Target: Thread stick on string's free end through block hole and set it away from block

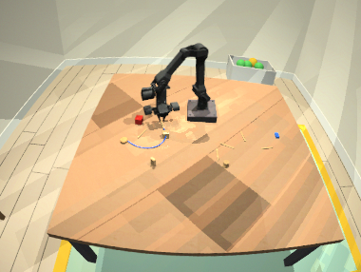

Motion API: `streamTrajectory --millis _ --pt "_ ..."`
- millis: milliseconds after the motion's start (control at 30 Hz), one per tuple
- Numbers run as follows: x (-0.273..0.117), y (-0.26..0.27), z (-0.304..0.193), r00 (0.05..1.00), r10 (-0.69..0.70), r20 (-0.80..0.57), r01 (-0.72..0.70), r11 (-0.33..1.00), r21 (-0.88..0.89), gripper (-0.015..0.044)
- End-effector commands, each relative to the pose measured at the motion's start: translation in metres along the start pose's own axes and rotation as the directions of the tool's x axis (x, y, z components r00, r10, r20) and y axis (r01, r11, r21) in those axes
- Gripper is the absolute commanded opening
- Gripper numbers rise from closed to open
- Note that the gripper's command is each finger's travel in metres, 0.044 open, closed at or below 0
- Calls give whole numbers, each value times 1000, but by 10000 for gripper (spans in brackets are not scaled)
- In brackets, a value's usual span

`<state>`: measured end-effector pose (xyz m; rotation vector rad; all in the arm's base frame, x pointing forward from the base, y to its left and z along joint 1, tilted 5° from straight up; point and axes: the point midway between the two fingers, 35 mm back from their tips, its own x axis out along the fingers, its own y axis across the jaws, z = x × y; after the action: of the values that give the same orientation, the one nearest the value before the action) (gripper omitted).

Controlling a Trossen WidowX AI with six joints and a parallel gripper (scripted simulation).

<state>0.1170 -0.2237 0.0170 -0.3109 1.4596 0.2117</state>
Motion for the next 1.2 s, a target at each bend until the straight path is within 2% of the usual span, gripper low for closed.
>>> streamTrajectory --millis 0,33,200,567,767,867,933,1167 --pt "-2 -4 0 1000 -16 -1 16 1000 -1 184" --pt "-10 -5 1 1000 -15 -1 15 1000 -1 210" --pt "-77 1 6 1000 -1 0 1 1000 0 210" --pt "-80 2 6 1000 0 0 0 1000 0 210" --pt "-74 3 5 1000 12 0 -12 1000 1 368" --pt "-96 3 7 1000 12 0 -12 1000 1 440" --pt "-106 3 8 1000 12 0 -12 1000 1 440" --pt "-106 3 8 1000 12 0 -12 1000 1 440"
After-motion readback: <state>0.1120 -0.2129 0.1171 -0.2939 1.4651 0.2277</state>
